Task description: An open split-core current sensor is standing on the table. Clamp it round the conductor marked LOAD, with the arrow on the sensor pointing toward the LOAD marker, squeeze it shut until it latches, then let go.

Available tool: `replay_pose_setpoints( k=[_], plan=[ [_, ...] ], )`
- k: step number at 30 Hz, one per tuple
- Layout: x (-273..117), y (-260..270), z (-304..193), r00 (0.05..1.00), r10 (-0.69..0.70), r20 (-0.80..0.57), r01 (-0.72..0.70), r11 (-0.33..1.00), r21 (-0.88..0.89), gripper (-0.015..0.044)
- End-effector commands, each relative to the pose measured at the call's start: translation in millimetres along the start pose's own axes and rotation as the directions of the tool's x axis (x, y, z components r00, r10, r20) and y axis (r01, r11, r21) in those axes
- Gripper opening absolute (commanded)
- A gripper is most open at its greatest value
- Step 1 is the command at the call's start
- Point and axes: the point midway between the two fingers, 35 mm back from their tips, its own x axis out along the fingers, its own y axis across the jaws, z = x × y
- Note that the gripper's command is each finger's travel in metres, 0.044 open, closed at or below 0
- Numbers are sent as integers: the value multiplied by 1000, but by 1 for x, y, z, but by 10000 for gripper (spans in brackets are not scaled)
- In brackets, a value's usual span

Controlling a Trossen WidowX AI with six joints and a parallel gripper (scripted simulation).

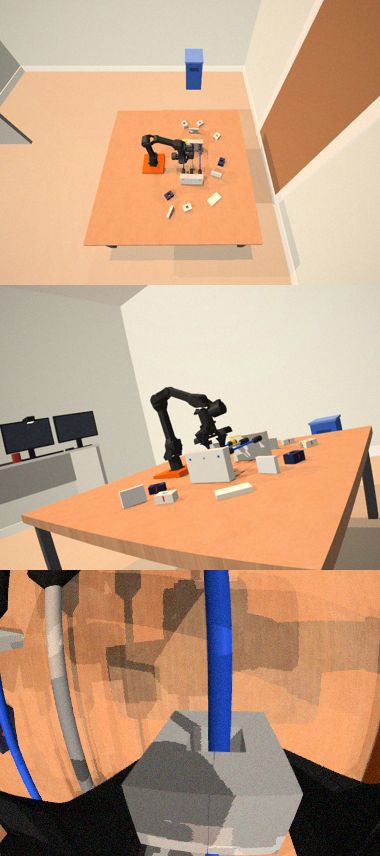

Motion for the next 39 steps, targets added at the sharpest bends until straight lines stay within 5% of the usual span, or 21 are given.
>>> replay_pose_setpoints(
  k=[1,24,29,39],
  plan=[
    [0,0,0,1000,-1,0,1,1000,0,268],
    [0,0,0,1000,0,0,0,1000,0,115],
    [-2,0,0,999,-52,-1,52,999,2,0],
    [0,-2,0,999,-37,2,37,999,-1,0]
  ],
)
